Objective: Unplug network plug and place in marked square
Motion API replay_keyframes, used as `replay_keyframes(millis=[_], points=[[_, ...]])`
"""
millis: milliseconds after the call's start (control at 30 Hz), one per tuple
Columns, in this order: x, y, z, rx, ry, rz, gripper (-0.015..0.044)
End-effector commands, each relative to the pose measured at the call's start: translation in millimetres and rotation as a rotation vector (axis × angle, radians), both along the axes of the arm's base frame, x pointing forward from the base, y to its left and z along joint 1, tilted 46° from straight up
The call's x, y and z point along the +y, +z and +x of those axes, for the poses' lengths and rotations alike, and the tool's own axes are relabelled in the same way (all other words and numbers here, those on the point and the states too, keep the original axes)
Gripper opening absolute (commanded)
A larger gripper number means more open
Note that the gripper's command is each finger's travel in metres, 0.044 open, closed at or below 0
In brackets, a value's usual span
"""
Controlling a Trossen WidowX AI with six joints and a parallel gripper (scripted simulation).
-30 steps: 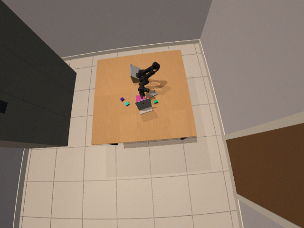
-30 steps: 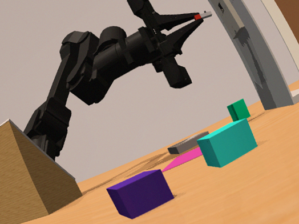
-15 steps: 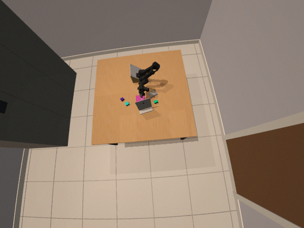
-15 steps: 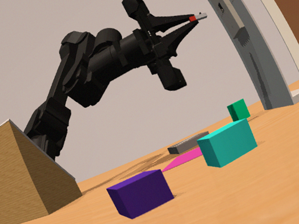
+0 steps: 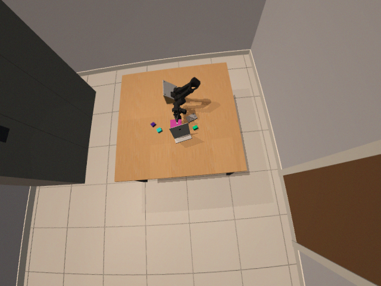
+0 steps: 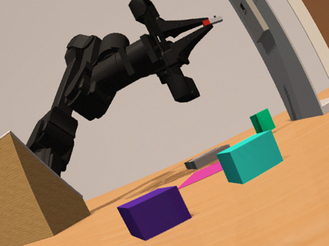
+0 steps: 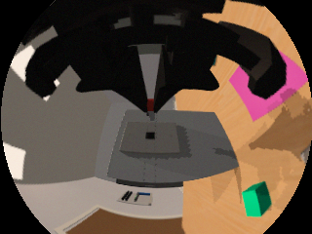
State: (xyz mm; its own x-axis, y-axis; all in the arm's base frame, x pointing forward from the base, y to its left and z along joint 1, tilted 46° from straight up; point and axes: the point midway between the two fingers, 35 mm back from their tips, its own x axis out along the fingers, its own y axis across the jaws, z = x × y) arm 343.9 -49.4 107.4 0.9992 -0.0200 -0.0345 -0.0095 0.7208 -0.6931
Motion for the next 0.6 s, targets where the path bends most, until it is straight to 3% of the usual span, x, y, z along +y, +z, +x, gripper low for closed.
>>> replay_keyframes(millis=[0,567], points=[[-1,1,-3,-0.002,0.001,-0.005,0.0],[-15,10,-9,0.005,0.001,-0.001,0.0]])
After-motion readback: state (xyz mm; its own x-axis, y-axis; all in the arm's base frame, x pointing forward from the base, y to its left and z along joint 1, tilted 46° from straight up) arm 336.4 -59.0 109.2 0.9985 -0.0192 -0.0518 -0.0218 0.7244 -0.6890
